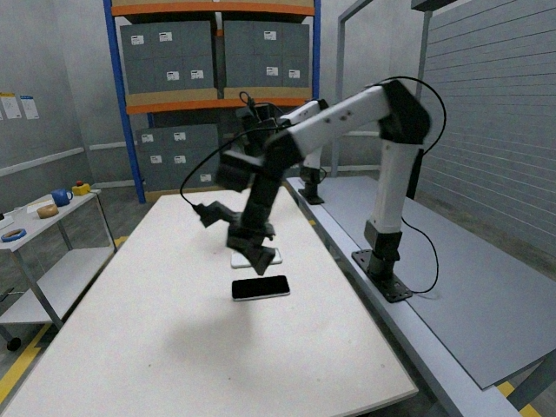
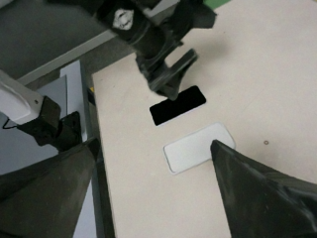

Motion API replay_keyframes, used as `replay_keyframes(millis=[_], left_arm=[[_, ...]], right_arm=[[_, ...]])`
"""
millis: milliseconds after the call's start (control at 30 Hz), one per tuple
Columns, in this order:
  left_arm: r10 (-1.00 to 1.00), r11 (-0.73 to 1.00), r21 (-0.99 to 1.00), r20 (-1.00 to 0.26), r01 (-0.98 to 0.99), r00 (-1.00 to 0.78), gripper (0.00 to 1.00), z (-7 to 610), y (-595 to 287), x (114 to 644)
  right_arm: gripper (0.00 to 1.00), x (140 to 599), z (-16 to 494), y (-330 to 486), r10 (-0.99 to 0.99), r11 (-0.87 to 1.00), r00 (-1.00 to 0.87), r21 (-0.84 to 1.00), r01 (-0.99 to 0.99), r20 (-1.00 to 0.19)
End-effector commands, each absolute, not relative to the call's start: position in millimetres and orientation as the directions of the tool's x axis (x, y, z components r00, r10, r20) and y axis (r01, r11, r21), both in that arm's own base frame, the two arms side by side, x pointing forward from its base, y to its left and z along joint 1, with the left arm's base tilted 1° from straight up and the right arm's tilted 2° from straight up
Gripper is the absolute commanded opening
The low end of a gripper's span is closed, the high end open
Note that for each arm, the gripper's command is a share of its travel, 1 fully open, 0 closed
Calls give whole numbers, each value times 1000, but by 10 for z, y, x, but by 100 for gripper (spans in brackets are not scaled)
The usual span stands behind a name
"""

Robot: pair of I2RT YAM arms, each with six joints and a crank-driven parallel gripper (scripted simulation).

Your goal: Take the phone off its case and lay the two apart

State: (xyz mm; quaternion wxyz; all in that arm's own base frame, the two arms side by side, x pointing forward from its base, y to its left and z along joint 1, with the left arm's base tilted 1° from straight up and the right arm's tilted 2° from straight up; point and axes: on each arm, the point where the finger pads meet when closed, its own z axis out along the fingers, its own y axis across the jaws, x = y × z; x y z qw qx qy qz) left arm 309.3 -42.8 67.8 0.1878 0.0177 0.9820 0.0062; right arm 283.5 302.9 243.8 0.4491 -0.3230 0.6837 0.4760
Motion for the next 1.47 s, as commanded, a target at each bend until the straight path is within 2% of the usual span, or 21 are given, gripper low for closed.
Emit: replay_keyframes(millis=[0,267,533,1433], left_arm=[[28,1000,15,-576,24,-817,95,817,-462,3258],[36,999,20,-733,32,-680,95,840,-435,3080],[39,999,21,-785,36,-619,95,805,-424,2969],[35,999,14,-773,38,-633,95,733,-425,2906]], right_arm=[[100,2875,2572,3109,-14,331,-357,333,-883,-934],[100,2864,2580,3200,-33,319,-347,320,-892,-937],[100,2858,2579,3273,-51,311,-339,307,-899,-940],[100,2851,2585,3327,-65,304,-331,297,-905,-941]])
